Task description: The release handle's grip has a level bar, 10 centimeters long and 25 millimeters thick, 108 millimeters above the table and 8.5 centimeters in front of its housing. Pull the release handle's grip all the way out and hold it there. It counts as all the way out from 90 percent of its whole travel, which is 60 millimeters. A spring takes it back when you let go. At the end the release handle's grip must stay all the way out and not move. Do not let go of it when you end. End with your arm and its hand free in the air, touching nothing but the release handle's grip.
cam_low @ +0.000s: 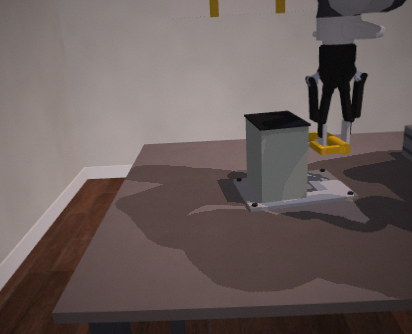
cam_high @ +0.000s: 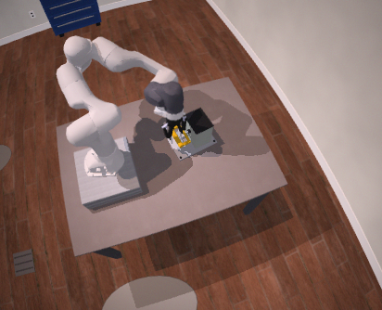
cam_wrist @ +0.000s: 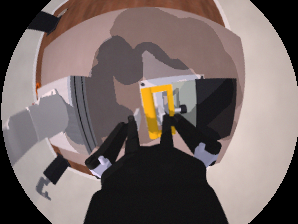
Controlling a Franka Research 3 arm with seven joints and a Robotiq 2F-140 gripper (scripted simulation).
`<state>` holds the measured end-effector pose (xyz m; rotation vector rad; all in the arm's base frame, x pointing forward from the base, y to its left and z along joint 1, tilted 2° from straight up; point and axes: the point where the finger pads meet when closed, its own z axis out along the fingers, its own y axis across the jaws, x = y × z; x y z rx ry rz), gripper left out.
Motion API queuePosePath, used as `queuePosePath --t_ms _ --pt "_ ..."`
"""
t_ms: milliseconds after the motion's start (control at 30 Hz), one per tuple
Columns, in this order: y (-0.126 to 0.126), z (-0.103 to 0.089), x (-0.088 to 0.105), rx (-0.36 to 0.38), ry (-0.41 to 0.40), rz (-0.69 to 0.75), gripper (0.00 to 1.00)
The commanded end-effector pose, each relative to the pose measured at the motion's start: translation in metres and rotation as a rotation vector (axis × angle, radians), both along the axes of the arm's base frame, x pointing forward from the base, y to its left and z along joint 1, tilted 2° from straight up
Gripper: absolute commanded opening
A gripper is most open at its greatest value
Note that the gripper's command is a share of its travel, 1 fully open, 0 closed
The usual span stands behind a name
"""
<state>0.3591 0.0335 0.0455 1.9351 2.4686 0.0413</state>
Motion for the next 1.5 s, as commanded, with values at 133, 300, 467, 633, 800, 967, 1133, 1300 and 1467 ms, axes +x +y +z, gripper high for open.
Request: queuePosePath --t_ms 133,300,467,633,800,967,1133,1300,1467 --pt "-0.0001 -0.0055 0.0031 0.0 -0.009 0.011 0.31" --pt "0.0 -0.0084 0.0031 0.0 -0.009 0.011 0.31" --pt "0.0 -0.0095 0.0032 0.0 -0.009 0.011 0.31" --pt "0.0 -0.0097 0.0032 0.0 -0.009 0.011 0.31" --pt "0.0 -0.0097 0.0032 0.0 -0.009 0.011 0.31" --pt "0.0 -0.0097 0.0032 0.0 -0.009 0.011 0.31" --pt "0.0 -0.0097 0.0032 0.0 -0.009 0.011 0.31" --pt "0.0 -0.0097 0.0032 0.0 -0.009 0.011 0.31" --pt "0.0 -0.0097 0.0032 0.0 -0.009 0.011 0.31"
